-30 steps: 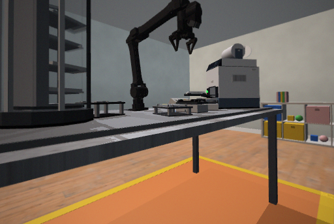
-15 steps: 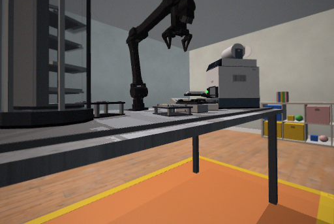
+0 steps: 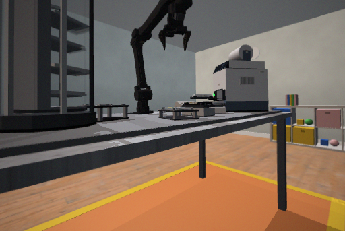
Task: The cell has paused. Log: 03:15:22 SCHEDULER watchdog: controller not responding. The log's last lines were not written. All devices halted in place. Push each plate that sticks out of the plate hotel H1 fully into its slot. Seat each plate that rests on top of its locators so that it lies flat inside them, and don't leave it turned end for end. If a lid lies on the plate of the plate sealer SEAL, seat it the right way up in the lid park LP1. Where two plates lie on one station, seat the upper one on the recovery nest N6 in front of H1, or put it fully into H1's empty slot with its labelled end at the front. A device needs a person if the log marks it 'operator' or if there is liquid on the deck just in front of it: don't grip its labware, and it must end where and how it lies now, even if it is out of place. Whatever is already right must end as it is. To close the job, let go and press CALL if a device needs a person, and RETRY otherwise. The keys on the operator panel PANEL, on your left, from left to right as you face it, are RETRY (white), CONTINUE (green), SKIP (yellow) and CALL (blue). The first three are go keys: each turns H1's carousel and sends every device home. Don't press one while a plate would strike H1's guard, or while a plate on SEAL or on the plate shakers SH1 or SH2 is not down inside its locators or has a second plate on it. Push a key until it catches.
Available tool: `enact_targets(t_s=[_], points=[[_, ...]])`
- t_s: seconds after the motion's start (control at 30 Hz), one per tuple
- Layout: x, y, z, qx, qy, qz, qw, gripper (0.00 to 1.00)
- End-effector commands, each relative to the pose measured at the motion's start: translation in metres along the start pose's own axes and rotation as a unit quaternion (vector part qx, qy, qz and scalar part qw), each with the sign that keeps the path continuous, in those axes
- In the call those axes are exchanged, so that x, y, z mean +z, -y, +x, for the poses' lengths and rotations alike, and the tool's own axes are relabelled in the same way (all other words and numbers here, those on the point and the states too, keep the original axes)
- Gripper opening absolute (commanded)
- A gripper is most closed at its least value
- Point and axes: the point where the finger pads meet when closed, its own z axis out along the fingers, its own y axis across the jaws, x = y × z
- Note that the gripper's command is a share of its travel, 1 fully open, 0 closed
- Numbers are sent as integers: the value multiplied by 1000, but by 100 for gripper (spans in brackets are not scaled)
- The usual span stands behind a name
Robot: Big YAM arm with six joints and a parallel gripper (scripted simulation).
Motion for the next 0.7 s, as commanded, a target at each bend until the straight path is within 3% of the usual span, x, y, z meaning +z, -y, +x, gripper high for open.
enact_targets(t_s=[0.0,0.27,0.67], points=[[-8,10,1,2,-3,2,1000,100],[-6,36,-6,2,-5,3,1000,100],[-19,68,-22,3,12,0,1000,100]])
